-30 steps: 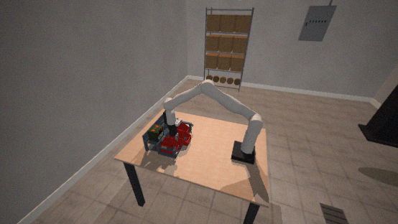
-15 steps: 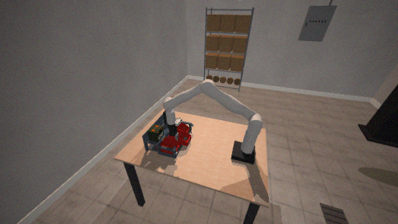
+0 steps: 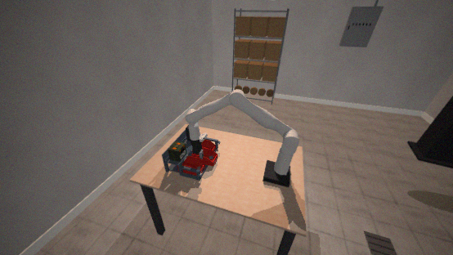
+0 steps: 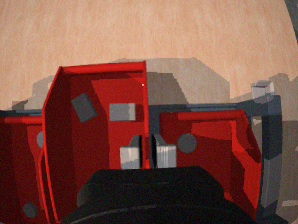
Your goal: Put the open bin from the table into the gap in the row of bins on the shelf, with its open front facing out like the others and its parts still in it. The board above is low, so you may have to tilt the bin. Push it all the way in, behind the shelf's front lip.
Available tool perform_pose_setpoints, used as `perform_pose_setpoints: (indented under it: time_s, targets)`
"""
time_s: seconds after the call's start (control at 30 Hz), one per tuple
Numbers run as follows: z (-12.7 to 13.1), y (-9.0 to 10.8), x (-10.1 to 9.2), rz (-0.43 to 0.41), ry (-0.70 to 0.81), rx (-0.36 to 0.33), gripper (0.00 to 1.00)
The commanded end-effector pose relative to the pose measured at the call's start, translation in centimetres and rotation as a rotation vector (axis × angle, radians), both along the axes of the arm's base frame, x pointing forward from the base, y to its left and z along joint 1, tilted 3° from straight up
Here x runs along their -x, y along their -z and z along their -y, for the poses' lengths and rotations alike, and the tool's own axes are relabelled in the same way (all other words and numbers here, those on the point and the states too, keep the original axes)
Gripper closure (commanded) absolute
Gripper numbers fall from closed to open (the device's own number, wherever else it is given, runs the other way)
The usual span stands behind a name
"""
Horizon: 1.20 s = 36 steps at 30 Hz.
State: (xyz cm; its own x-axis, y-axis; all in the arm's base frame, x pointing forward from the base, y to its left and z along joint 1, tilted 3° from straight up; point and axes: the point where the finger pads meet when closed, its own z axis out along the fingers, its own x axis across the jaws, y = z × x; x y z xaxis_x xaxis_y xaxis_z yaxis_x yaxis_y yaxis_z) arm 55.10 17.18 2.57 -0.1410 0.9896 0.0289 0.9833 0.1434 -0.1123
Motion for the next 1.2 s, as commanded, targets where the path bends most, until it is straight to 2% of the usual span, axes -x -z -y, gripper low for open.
perform_pose_setpoints:
  time_s: [0.0, 1.17]
  targets:
    - [0.0, -0.7, -0.2, 0.007, 0.001, -0.002, 0.68]
    - [0.1, -6.1, -0.5, 0.007, 0.001, -0.002, 0.68]
